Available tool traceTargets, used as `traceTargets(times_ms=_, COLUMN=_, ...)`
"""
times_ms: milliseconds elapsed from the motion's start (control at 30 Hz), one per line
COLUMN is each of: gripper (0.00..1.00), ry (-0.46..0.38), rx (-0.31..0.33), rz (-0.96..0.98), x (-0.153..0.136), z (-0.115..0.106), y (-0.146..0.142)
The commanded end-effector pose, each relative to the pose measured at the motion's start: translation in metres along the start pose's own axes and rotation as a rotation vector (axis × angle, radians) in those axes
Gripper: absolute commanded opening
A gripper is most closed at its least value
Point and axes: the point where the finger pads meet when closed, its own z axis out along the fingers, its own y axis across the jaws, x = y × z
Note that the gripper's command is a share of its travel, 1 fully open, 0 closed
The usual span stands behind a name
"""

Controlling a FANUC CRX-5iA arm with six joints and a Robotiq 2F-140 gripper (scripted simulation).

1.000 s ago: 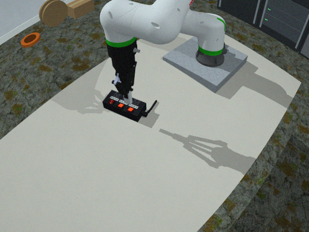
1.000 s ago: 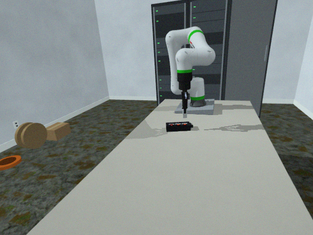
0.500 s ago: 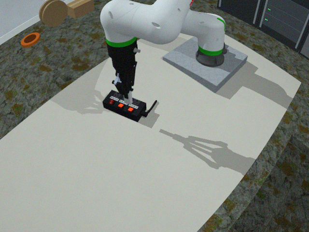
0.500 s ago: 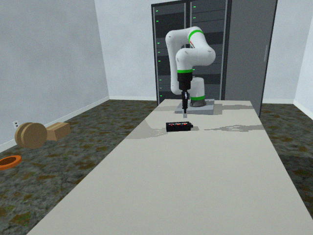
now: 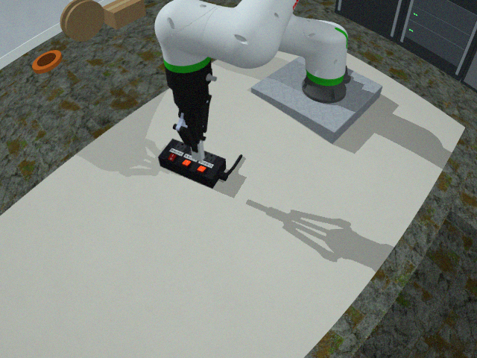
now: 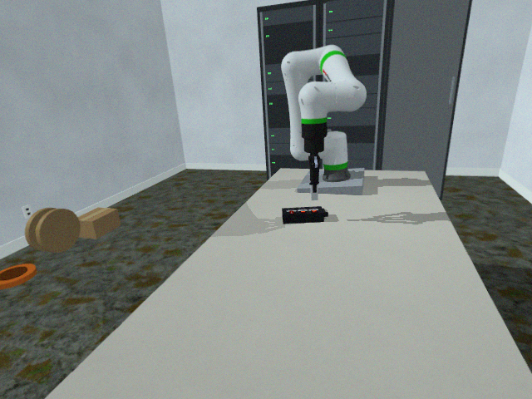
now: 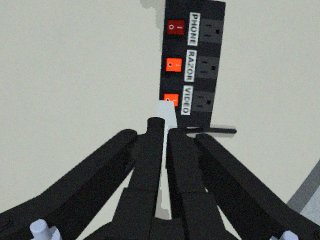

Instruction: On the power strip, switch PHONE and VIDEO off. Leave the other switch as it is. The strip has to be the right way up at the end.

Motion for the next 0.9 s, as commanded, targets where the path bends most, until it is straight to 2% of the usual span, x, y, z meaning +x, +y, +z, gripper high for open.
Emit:
traceTargets(times_ms=0, gripper=0.00, ry=0.000, rx=0.000, rz=0.000, x=0.000, z=0.000, y=0.000)
traceTargets(times_ms=567, gripper=0.00, ry=0.000, rx=0.000, rz=0.000, x=0.000, z=0.005, y=0.000)
traceTargets(times_ms=867, gripper=0.00, ry=0.000, rx=0.000, rz=0.000, x=0.000, z=0.015, y=0.000)
